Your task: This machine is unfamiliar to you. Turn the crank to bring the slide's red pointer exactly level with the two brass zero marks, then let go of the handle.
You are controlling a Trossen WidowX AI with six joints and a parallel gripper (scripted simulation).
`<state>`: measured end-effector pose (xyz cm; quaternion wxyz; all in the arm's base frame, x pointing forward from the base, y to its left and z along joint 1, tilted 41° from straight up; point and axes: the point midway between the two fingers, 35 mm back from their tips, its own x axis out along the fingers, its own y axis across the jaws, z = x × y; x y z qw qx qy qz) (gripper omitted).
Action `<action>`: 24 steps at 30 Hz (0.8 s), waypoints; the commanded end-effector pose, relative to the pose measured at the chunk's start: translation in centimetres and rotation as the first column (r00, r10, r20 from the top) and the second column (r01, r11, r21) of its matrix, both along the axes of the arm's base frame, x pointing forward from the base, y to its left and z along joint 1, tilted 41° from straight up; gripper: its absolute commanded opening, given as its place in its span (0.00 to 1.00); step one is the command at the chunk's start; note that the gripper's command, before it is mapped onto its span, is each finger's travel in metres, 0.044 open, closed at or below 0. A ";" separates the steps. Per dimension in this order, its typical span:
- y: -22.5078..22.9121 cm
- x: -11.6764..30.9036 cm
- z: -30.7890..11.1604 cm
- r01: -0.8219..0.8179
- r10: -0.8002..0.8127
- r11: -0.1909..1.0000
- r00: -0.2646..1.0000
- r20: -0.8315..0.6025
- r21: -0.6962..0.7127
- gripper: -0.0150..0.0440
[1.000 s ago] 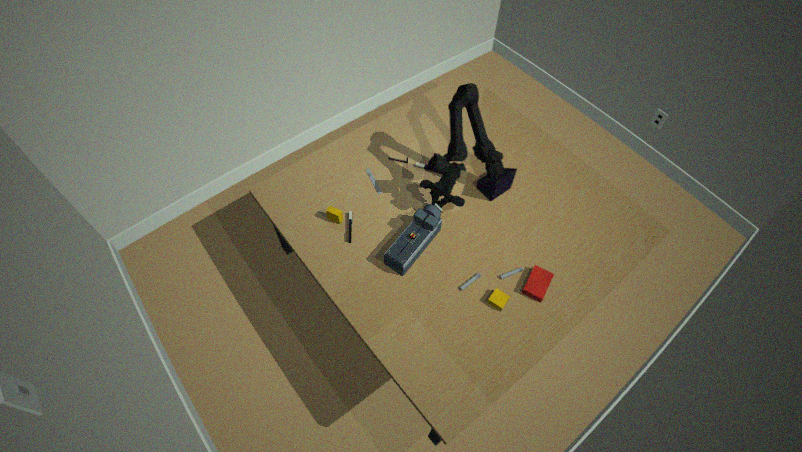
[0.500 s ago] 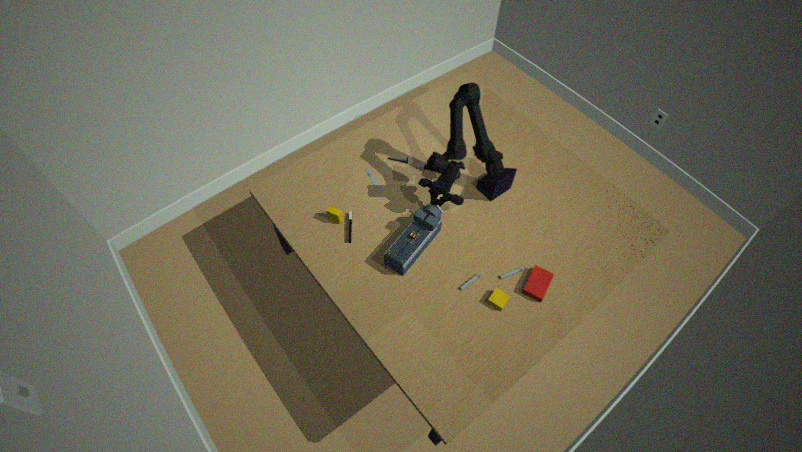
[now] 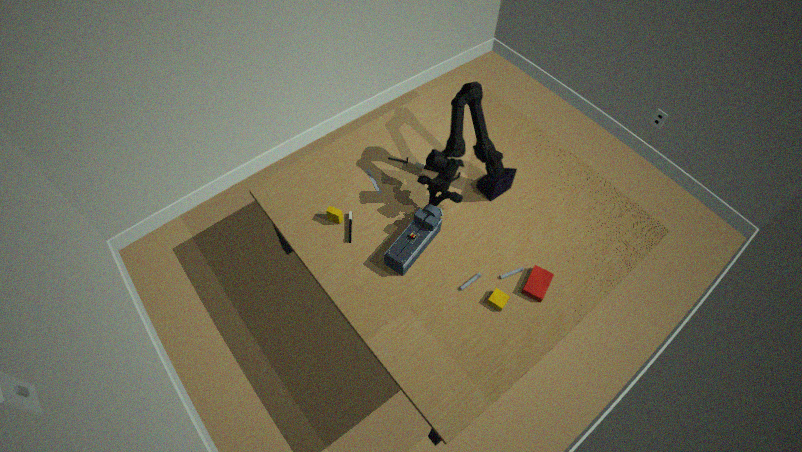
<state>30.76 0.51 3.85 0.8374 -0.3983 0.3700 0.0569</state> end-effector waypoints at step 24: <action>2.6 -0.7 2.1 0.000 -0.001 1.000 1.000 0.016 0.005 0.25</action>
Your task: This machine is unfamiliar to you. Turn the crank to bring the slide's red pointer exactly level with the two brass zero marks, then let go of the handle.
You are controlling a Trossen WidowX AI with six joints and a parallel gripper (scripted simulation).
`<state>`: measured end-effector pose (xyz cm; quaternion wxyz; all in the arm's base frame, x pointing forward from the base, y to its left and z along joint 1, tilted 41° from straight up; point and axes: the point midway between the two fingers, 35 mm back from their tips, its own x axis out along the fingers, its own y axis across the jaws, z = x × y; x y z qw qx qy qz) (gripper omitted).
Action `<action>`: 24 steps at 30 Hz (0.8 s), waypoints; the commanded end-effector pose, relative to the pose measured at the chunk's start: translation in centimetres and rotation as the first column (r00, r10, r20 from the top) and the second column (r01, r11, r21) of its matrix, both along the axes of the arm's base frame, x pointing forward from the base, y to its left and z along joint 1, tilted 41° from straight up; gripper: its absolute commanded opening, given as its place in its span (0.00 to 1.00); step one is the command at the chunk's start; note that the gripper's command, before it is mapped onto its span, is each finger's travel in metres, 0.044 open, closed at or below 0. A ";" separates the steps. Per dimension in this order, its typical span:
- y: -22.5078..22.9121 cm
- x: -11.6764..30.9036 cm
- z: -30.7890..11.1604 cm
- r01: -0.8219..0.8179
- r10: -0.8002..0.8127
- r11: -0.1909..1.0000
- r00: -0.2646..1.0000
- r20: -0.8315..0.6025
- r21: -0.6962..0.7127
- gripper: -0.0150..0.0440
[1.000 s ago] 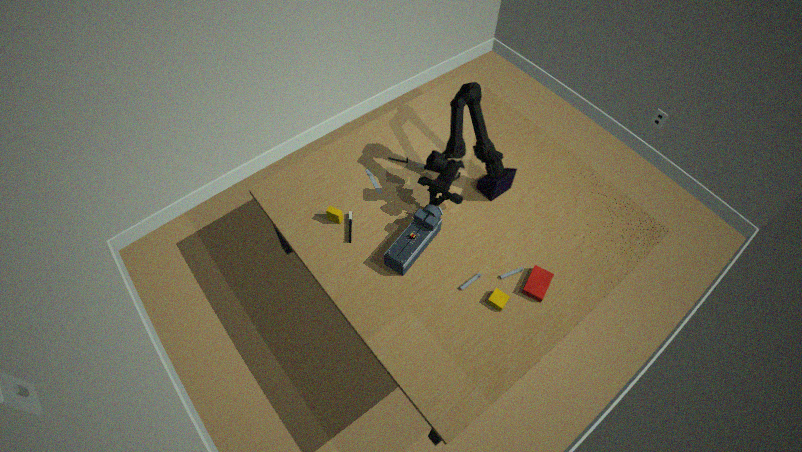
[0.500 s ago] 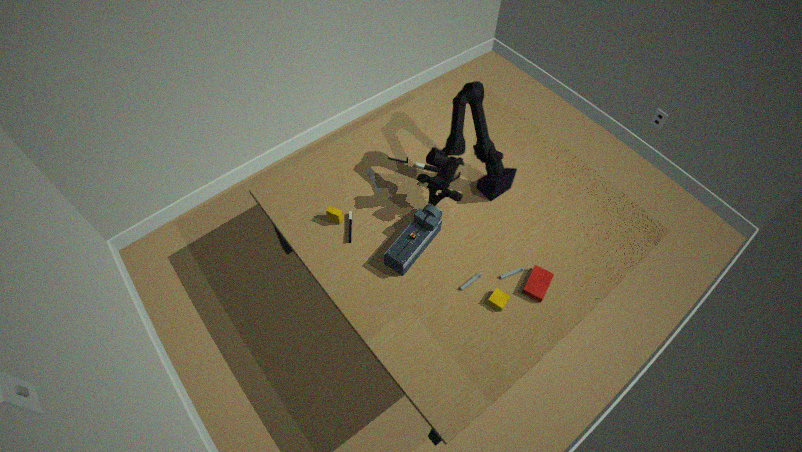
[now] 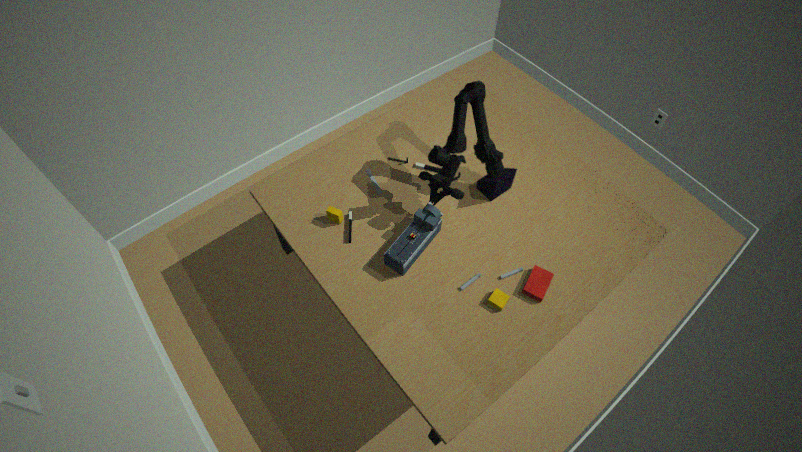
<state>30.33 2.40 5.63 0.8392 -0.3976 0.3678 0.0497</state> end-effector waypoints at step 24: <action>2.1 -0.8 0.0 -0.011 0.011 1.000 1.000 0.005 0.009 0.25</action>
